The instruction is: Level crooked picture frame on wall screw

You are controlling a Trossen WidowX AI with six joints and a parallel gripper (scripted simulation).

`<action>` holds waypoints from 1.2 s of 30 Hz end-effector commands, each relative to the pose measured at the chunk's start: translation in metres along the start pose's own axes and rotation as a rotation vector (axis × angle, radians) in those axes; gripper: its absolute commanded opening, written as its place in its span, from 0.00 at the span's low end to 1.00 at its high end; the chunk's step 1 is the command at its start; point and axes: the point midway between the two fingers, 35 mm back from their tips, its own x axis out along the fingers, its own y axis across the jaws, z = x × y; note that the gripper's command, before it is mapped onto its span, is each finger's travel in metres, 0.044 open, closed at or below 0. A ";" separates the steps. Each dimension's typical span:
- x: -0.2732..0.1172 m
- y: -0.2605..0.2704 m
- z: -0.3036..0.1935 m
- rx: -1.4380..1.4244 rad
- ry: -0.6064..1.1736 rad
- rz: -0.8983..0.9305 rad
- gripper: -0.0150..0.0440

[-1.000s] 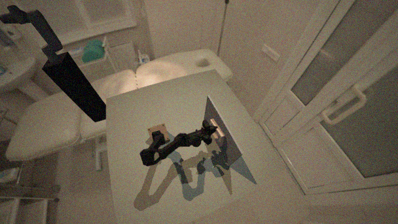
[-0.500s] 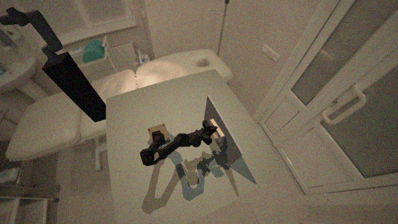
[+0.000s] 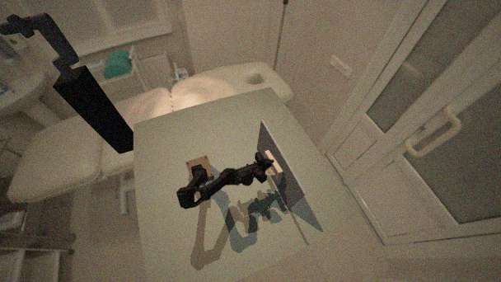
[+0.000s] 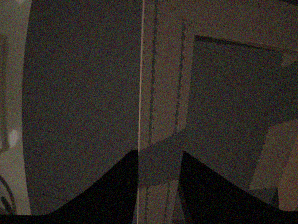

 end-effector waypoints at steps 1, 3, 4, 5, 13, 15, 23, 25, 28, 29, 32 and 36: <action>0.000 0.001 0.000 0.002 0.002 0.014 0.25; 0.000 0.001 0.000 0.002 0.002 0.014 0.25; 0.000 0.000 0.000 0.002 0.002 0.014 0.25; 0.000 0.000 0.000 0.002 0.002 0.014 0.25; 0.000 -0.001 0.000 0.000 0.000 0.004 0.25; 0.000 -0.001 0.000 0.001 0.001 0.004 0.25; 0.000 -0.001 0.000 0.005 0.002 0.005 0.25; 0.000 -0.001 0.000 0.017 0.002 0.005 0.25; 0.000 -0.001 0.000 0.068 0.002 0.005 0.25; 0.000 -0.001 0.000 0.073 0.002 0.005 0.25; 0.000 -0.001 0.000 0.084 0.003 0.005 0.25; 0.000 -0.001 0.000 0.110 0.003 0.004 0.25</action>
